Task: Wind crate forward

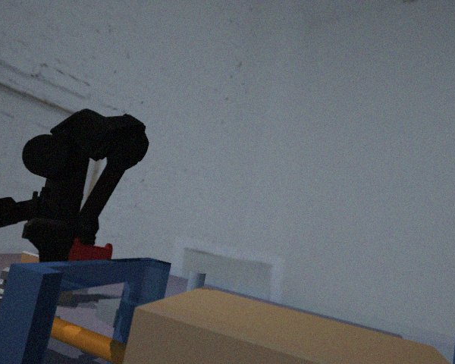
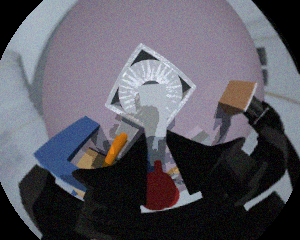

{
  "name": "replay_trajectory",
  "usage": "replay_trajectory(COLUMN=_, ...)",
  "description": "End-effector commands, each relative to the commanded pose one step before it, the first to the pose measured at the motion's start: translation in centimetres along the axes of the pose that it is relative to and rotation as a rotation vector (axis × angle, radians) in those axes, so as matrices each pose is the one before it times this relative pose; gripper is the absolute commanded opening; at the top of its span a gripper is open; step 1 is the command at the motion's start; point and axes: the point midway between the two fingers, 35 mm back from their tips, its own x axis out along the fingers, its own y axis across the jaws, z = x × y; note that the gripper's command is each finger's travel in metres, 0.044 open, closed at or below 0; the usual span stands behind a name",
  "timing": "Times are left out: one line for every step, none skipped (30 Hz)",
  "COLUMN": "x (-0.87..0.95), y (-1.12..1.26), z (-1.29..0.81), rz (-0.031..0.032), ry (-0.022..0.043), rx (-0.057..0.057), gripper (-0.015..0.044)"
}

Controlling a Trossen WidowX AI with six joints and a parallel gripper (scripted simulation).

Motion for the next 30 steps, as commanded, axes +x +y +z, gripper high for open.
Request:
replay_trajectory(x=-0.195, y=-0.112, z=0.243, rz=0.01276, ry=0.02693, rx=-0.0024, gripper=0.0)
replay_trajectory(x=-0.058, y=-0.023, z=0.03, rz=0.00242, ry=0.00581, rx=0.0002, gripper=0.0)
replay_trajectory(x=-0.059, y=-0.023, z=0.03, rz=0.00245, ry=0.0058, rx=0.0001, gripper=0.0)
replay_trajectory(x=-0.091, y=-0.006, z=0.007, rz=0.00312, ry=0.00461, rx=-0.0005, gripper=0.0)
replay_trajectory(x=-0.071, y=-0.005, z=0.006, rz=0.00243, ry=0.00356, rx=-0.0004, gripper=0.0)
replay_trajectory(x=-0.054, y=-0.003, z=0.004, rz=0.00185, ry=0.00271, rx=-0.0003, gripper=0.0)
replay_trajectory(x=-0.032, y=-0.002, z=0.002, rz=0.00112, ry=0.00162, rx=-0.0002, gripper=0.0)
replay_trajectory(x=0.005, y=0.011, z=-0.015, rz=-0.00261, ry=-0.00296, rx=0.0, gripper=0.0)
replay_trajectory(x=0.013, y=0.027, z=-0.039, rz=-0.0065, ry=-0.00743, rx=0.0, gripper=0.0)
replay_trajectory(x=0.005, y=0.011, z=-0.016, rz=-0.00259, ry=-0.00298, rx=0.0, gripper=0.0)
replay_trajectory(x=0.0, y=0.0, z=0.0, rz=0.0, ry=0.0, rx=0.0, gripper=0.0)
replay_trajectory(x=-0.028, y=0.003, z=0.008, rz=-0.00003, ry=0.00002, rx=0.0001, gripper=0.0)
replay_trajectory(x=-0.009, y=0.001, z=0.003, rz=-0.00001, ry=0.00001, rx=0.0, gripper=0.0)
replay_trajectory(x=0.0, y=0.0, z=0.0, rz=0.0, ry=0.0, rx=0.0, gripper=0.0)
replay_trajectory(x=0.0, y=0.0, z=0.0, rz=0.0, ry=0.0, rx=0.0, gripper=0.0)
replay_trajectory(x=0.007, y=-0.001, z=0.003, rz=0.00003, ry=-0.00001, rx=0.0004, gripper=0.0)
replay_trajectory(x=0.02, y=-0.001, z=0.002, rz=0.00005, ry=0.00031, rx=0.0, gripper=0.0)
replay_trajectory(x=0.059, y=-0.002, z=0.005, rz=0.00014, ry=0.00093, rx=0.0001, gripper=0.0)
replay_trajectory(x=0.098, y=-0.004, z=0.009, rz=0.00023, ry=0.00155, rx=0.0002, gripper=0.0)
replay_trajectory(x=0.098, y=-0.004, z=0.009, rz=0.00023, ry=0.00155, rx=0.0002, gripper=0.0)
replay_trajectory(x=0.045, y=0.004, z=0.004, rz=0.00017, ry=0.00092, rx=0.0003, gripper=0.0)
replay_trajectory(x=0.015, y=0.001, z=0.001, rz=0.00005, ry=0.00031, rx=0.0001, gripper=0.0)
replay_trajectory(x=0.0, y=0.0, z=0.0, rz=0.0, ry=0.0, rx=0.0, gripper=0.0)
replay_trajectory(x=0.0, y=0.0, z=0.0, rz=0.0, ry=0.0, rx=0.0, gripper=0.0)
replay_trajectory(x=0.006, y=0.02, z=0.001, rz=0.00043, ry=-0.00018, rx=0.0045, gripper=0.0)
replay_trajectory(x=0.017, y=0.059, z=0.004, rz=0.00126, ry=-0.00051, rx=0.0132, gripper=0.0)
replay_trajectory(x=0.029, y=0.099, z=0.005, rz=0.00211, ry=-0.00081, rx=0.0218, gripper=0.0)
replay_trajectory(x=0.029, y=0.098, z=0.003, rz=0.00211, ry=-0.00075, rx=0.0217, gripper=0.0)
replay_trajectory(x=0.102, y=0.056, z=0.005, rz=0.00117, ry=-0.00064, rx=0.0129, gripper=0.0)
replay_trajectory(x=0.026, y=0.0, z=0.002, rz=-0.00004, ry=-0.00006, rx=0.0004, gripper=0.0)
